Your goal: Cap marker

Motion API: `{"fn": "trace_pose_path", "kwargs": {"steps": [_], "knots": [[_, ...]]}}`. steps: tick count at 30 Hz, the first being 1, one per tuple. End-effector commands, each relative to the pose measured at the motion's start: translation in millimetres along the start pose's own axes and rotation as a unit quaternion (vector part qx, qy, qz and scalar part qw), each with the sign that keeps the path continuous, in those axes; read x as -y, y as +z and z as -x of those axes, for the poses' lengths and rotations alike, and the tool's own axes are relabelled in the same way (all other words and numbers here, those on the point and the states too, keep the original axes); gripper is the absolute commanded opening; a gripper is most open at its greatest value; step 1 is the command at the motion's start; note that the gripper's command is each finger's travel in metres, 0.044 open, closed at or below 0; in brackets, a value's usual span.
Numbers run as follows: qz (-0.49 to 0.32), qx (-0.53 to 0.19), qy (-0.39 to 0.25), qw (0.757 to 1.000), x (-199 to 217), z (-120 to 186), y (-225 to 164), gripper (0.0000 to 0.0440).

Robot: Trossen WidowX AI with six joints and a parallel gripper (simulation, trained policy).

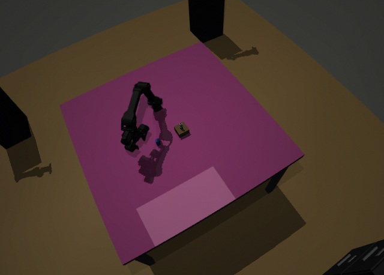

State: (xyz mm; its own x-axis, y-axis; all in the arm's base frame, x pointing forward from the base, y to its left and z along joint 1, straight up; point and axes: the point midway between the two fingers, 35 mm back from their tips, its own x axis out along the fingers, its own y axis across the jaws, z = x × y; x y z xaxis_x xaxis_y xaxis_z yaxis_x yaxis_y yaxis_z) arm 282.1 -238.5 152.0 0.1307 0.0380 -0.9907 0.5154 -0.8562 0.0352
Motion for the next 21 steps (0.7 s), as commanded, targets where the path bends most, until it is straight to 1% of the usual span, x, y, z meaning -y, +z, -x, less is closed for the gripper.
{"fn": "trace_pose_path", "kwargs": {"steps": [1, 21], "knots": [[-0.001, 0.013, -0.010, 1.000, 5, -6, -2, 0.0319], [0.019, 0.058, -0.044, 0.997, 33, -25, -29, 0.0313]]}}
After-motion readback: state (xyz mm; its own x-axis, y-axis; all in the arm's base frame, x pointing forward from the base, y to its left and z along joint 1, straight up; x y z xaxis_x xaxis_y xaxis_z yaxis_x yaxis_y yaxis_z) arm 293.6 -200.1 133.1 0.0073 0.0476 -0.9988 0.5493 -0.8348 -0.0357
